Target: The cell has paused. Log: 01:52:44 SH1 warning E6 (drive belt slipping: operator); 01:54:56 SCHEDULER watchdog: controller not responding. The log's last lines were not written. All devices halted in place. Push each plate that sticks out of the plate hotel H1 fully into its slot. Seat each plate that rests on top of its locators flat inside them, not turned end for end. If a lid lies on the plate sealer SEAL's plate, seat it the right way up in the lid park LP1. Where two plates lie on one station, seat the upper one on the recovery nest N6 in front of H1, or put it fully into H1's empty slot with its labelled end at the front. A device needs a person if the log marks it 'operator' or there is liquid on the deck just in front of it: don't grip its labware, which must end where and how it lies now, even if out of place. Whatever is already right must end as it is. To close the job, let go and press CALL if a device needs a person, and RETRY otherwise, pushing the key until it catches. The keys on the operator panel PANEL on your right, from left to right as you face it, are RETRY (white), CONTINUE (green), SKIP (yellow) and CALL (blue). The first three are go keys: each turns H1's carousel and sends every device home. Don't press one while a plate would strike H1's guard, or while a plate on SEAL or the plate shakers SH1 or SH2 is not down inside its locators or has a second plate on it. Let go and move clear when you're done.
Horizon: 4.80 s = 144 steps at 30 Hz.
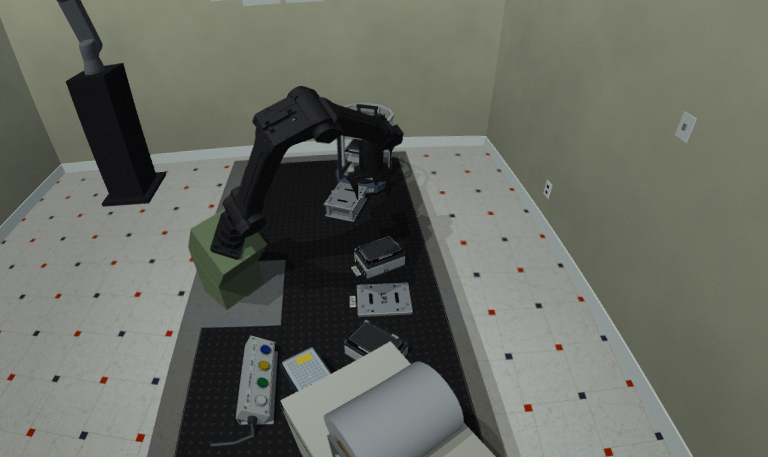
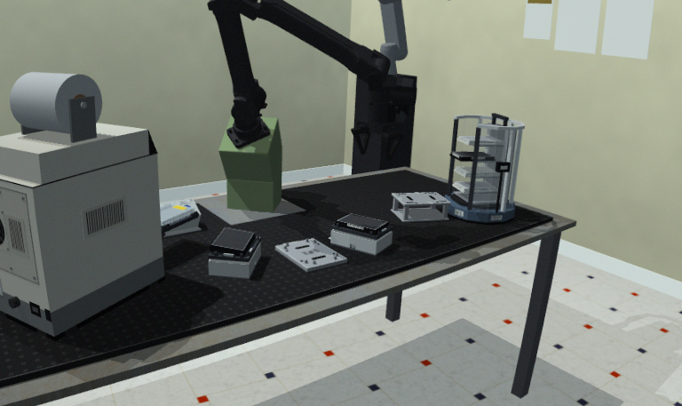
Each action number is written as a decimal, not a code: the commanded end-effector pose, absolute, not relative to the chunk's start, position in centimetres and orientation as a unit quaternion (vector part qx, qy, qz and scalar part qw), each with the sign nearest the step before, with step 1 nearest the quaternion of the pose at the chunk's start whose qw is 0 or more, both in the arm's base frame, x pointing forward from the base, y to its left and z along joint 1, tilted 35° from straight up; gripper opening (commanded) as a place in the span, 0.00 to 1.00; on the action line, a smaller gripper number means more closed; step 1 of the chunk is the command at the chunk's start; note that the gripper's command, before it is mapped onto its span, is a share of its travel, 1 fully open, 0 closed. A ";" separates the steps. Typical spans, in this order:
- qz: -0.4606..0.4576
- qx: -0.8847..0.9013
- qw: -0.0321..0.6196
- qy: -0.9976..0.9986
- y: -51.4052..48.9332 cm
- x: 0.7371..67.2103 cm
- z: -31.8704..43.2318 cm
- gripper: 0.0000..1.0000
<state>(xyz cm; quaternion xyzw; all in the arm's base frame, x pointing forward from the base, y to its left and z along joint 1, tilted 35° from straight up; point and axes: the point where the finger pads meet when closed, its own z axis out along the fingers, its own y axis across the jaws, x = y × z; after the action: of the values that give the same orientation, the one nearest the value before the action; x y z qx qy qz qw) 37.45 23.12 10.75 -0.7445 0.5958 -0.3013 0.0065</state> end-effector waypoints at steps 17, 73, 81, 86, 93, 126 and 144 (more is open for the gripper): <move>-0.302 -0.813 -0.023 0.497 23.8 38.0 11.5 1.00; -0.303 -0.813 -0.025 0.497 20.4 42.2 3.8 1.00; -0.303 -0.813 -0.025 0.497 20.4 42.2 3.8 1.00; -0.303 -0.813 -0.025 0.497 20.4 42.2 3.8 1.00; -0.303 -0.813 -0.025 0.497 20.4 42.2 3.8 1.00; -0.307 -0.812 -0.011 0.497 22.0 41.6 6.4 1.00; -0.307 -0.811 -0.007 0.498 23.7 39.7 10.2 1.00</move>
<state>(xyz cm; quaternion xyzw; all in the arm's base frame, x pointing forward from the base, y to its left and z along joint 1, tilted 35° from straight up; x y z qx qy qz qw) 39.16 21.79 7.36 -0.8185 0.4895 -0.2988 -0.0345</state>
